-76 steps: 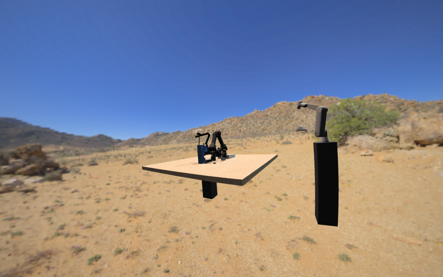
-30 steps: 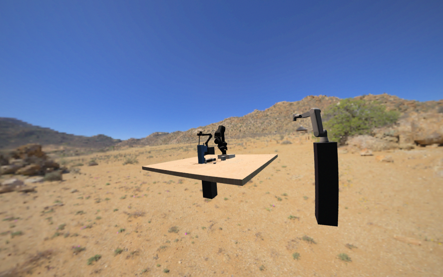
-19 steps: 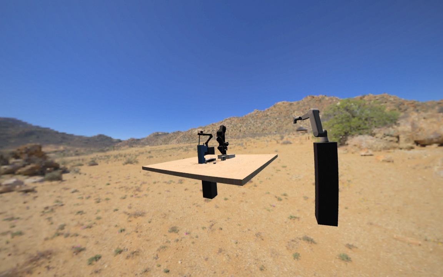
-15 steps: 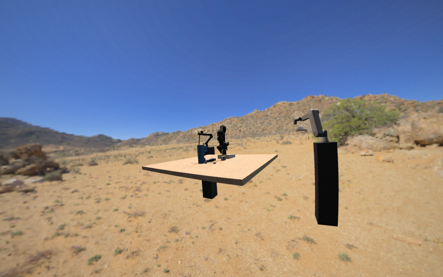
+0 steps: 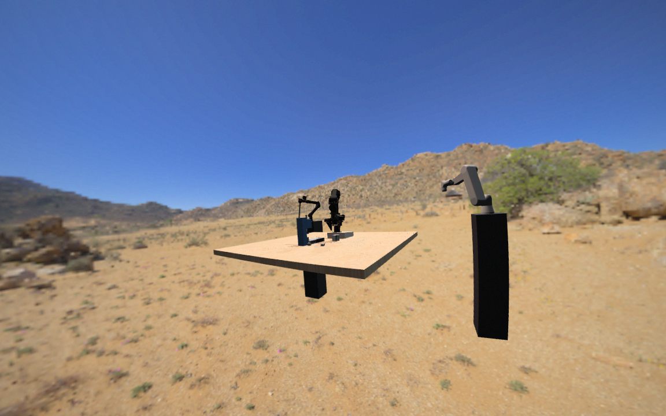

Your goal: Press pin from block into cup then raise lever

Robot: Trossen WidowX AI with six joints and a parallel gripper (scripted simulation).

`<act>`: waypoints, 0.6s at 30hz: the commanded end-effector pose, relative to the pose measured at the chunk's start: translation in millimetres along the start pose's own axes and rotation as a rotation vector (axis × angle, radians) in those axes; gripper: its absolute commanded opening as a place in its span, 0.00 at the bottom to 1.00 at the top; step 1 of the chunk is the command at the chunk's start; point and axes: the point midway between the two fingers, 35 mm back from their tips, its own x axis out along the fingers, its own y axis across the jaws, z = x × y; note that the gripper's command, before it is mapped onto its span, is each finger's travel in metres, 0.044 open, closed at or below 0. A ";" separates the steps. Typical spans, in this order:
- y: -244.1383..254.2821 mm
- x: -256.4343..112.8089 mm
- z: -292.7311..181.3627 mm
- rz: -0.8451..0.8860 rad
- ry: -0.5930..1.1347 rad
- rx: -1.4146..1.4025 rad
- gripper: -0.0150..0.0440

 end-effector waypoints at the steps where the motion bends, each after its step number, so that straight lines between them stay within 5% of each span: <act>1: 2.0 12.2 -2.2 0.002 0.011 0.014 1.00; 18: 1.2 38.0 -2.0 0.002 0.011 0.014 1.00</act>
